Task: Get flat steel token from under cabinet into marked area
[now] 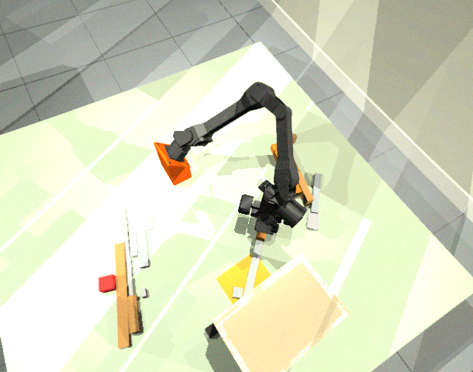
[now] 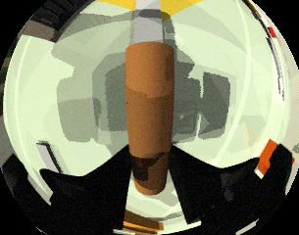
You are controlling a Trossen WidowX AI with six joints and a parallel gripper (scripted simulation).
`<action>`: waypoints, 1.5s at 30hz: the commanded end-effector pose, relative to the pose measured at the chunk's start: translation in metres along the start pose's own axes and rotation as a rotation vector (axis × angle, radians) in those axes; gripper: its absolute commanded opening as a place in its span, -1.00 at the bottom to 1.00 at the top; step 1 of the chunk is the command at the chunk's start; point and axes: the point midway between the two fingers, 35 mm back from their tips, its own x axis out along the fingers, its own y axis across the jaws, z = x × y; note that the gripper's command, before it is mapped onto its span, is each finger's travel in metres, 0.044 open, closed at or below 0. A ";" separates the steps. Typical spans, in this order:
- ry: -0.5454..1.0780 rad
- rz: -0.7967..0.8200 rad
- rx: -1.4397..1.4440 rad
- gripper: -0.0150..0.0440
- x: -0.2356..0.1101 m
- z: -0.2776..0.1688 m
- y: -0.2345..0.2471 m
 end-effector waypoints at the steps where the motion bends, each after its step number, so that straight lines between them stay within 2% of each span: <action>1: 0.000 -0.003 -0.001 -0.49 0.001 -0.008 0.000; 29: 0.002 -0.002 0.000 -0.49 0.001 -0.051 0.003; 45: 0.001 -0.002 0.001 -0.49 -0.016 -0.048 0.002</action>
